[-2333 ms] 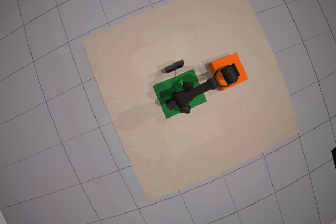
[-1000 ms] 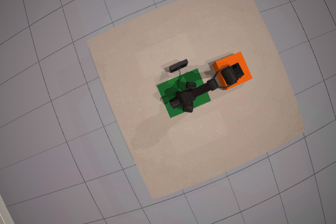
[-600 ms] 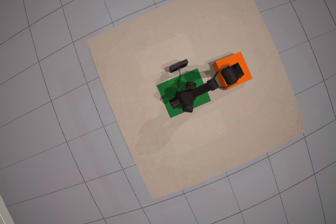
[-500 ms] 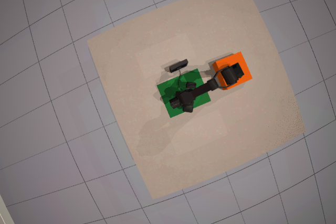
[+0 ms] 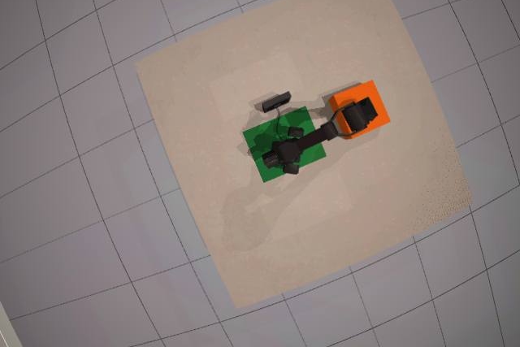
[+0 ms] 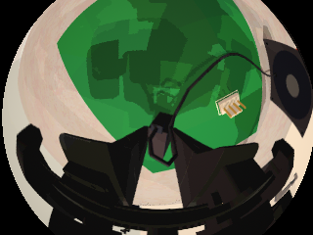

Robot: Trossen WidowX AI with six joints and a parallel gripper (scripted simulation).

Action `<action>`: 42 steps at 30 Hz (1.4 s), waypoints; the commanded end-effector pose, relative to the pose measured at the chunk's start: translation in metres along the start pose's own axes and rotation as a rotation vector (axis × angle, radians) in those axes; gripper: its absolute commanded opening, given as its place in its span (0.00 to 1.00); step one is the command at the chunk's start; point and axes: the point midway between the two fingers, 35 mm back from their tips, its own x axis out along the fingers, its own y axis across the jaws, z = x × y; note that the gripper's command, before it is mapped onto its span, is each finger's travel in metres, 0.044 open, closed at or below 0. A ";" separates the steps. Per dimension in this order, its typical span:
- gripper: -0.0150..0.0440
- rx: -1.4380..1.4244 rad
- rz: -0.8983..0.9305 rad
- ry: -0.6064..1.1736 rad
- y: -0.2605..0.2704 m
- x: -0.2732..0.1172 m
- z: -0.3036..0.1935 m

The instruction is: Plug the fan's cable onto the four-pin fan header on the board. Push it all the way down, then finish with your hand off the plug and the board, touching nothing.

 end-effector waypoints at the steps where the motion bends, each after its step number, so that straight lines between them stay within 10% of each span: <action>1: 0.25 -0.001 0.004 -0.005 0.002 -0.010 0.000; 42: 0.25 -0.005 0.007 -0.239 0.010 -0.093 -0.039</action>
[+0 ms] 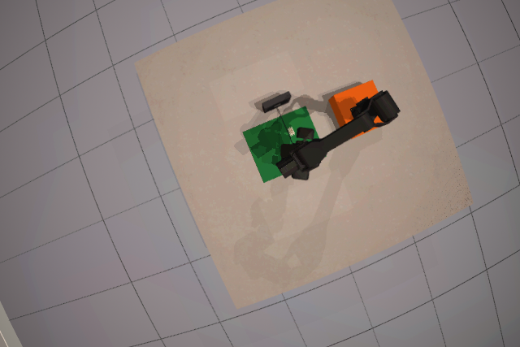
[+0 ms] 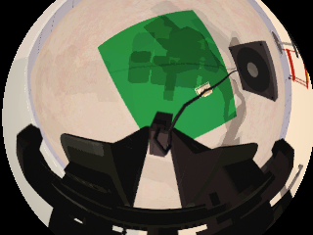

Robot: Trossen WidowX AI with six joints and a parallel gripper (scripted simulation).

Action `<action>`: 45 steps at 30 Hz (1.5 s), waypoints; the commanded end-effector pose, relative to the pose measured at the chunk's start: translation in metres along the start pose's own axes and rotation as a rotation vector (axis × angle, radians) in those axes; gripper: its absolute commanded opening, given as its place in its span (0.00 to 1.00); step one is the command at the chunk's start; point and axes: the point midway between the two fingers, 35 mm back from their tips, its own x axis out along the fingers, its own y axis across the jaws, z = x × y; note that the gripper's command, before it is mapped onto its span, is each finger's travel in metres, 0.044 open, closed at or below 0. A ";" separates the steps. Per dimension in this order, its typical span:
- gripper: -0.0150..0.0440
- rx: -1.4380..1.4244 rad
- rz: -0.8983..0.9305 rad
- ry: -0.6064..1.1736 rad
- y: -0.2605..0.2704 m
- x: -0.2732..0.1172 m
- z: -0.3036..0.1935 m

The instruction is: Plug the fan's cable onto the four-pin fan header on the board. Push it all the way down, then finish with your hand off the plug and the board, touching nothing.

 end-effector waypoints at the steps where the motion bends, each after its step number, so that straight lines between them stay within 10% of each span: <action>1: 0.25 0.006 0.005 -0.032 0.001 -0.002 -0.001; 45: 0.25 -0.119 -0.064 -0.427 0.025 0.046 0.019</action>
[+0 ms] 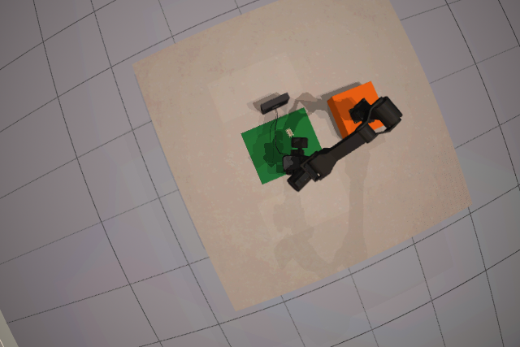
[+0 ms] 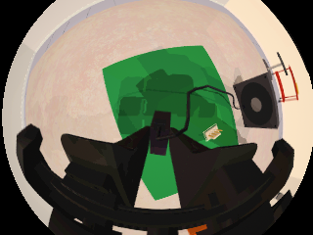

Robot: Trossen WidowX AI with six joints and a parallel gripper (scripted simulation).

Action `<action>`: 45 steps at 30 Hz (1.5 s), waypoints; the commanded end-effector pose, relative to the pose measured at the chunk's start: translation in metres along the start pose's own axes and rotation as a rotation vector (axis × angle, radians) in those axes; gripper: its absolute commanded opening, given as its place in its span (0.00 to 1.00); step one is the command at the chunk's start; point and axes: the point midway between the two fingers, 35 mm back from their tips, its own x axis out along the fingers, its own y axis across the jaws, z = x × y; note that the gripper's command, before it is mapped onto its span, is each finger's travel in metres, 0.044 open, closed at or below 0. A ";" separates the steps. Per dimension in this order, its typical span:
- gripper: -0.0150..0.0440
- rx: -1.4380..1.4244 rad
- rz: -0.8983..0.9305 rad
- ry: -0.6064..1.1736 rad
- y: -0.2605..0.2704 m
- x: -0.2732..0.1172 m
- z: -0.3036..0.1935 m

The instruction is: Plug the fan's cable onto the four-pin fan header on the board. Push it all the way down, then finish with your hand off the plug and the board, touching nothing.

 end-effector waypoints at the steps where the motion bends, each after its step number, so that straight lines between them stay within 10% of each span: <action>1: 0.25 -0.016 -0.010 -0.029 0.001 0.004 -0.002; 45: 0.25 -0.050 -0.039 -0.425 0.016 0.016 -0.010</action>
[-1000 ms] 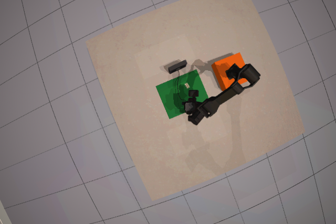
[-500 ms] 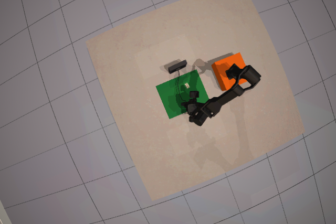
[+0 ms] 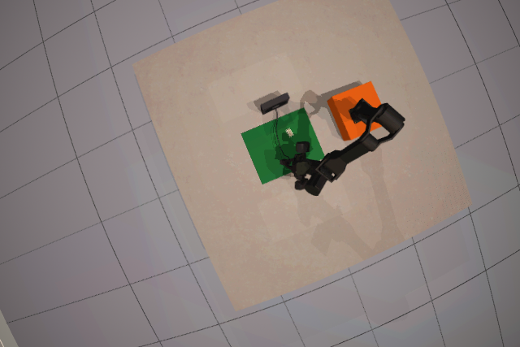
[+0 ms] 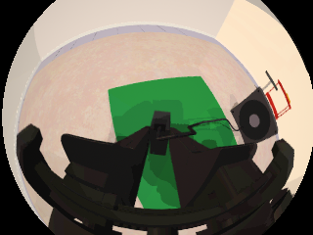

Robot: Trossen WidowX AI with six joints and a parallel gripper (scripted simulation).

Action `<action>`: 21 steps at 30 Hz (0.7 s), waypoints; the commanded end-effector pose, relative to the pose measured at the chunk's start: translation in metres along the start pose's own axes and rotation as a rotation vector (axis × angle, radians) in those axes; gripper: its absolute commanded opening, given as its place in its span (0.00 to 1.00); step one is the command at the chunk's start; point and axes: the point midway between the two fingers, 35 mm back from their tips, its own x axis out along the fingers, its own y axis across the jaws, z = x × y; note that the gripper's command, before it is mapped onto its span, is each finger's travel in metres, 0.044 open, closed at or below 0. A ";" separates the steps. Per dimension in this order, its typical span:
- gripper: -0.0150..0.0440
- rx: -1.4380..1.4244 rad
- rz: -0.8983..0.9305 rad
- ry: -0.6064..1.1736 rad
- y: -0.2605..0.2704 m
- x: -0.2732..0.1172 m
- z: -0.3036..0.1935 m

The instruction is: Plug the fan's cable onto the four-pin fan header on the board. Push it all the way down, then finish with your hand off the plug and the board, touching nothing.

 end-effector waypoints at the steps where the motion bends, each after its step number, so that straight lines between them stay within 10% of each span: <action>1: 0.25 -0.010 -0.006 -0.028 -0.001 -0.001 -0.003; 21: 0.25 0.010 -0.017 -0.196 -0.002 -0.010 -0.008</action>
